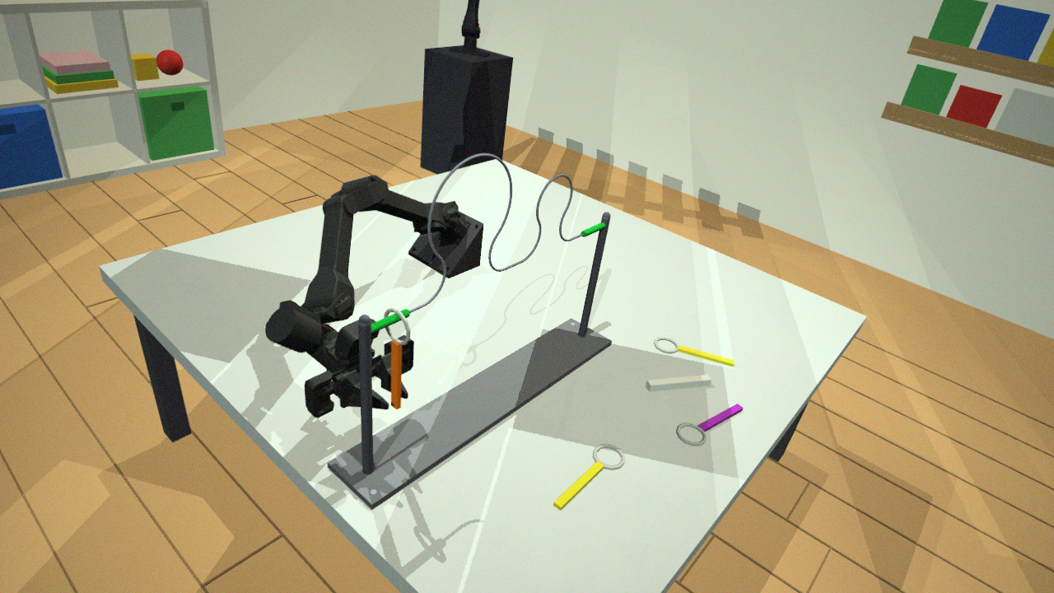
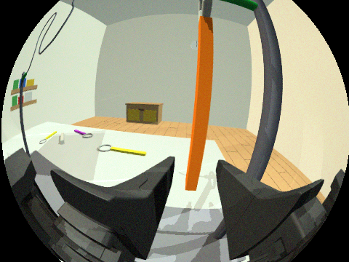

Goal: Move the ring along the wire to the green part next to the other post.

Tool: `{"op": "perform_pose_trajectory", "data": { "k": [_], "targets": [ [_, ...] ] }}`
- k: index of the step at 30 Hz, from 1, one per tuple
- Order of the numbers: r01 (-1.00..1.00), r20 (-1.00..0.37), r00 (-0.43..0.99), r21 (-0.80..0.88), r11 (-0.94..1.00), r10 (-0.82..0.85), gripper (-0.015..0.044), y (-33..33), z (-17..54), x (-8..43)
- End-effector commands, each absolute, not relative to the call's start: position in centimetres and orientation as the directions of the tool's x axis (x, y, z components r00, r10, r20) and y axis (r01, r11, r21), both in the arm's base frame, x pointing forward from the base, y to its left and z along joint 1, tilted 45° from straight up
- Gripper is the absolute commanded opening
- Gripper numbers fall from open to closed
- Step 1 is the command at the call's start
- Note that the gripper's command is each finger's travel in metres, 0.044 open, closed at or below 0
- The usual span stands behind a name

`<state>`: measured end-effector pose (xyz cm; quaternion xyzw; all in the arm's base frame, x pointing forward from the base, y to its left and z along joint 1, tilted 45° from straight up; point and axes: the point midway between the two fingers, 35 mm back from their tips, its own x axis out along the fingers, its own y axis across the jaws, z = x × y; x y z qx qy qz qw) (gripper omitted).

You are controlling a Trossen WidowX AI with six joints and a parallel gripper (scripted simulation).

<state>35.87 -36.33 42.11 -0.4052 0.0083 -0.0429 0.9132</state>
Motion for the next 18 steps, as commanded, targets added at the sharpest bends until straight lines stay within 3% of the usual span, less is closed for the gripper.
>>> {"op": "perform_pose_trajectory", "data": {
  "k": [1,18],
  "targets": [
    [0.072,0.016,0.996,-0.733,0.677,-0.088,0.016,-36.5,41.8,36.7],
    [0.072,0.017,0.996,-0.733,0.677,-0.088,0.016,-36.5,41.8,37.9]
  ]
}}
